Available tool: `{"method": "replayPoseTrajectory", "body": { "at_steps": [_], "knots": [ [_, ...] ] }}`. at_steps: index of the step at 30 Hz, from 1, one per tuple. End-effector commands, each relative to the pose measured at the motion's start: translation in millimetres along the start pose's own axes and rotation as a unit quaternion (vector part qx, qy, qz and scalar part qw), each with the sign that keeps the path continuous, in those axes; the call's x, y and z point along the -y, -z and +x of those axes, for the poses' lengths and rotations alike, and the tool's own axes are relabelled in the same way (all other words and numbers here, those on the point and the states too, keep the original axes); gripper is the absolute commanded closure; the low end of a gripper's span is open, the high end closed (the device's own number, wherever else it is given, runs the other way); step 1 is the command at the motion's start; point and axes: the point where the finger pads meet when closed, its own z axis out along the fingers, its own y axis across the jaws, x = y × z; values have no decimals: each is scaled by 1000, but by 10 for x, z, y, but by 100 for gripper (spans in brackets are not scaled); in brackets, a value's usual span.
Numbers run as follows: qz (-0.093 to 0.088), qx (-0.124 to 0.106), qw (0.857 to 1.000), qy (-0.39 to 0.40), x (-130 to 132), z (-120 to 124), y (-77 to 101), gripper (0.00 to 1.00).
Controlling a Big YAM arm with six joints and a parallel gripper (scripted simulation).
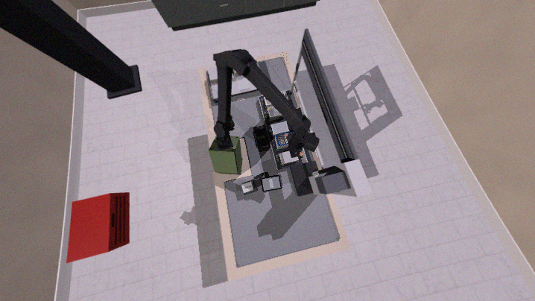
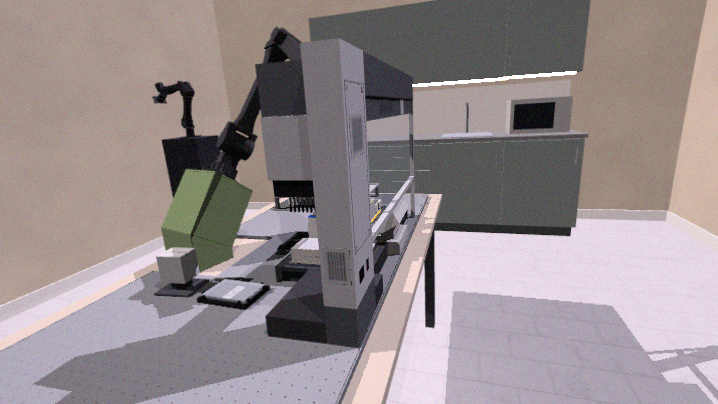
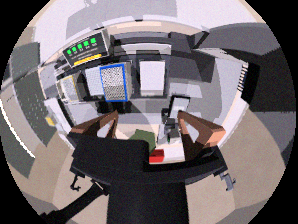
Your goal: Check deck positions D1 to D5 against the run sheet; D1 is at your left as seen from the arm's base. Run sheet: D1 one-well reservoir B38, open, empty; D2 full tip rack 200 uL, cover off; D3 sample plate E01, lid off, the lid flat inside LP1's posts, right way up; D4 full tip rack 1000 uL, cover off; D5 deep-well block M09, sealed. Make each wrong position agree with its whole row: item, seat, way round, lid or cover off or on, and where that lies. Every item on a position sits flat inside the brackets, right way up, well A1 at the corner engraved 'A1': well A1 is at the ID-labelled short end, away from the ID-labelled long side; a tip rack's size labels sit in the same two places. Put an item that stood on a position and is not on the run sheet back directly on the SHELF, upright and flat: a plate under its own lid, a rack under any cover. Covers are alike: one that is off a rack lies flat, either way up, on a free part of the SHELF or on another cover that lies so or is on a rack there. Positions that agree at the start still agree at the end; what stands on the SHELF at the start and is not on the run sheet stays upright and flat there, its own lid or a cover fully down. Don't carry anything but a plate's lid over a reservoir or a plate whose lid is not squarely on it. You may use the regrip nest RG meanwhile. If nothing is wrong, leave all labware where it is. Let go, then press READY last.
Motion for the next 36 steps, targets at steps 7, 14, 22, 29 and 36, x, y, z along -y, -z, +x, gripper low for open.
{"method": "replayPoseTrajectory", "body": {
  "at_steps": [7,14,22,29,36],
  "knots": [
    [0,4,1000,-5,271,-62,85,0],
    [11,16,1000,5,238,-137,203,0],
    [10,15,1000,4,234,-122,191,0],
    [10,15,1000,4,234,-121,191,0],
    [10,15,1000,4,234,-121,191,0]
  ]
}}
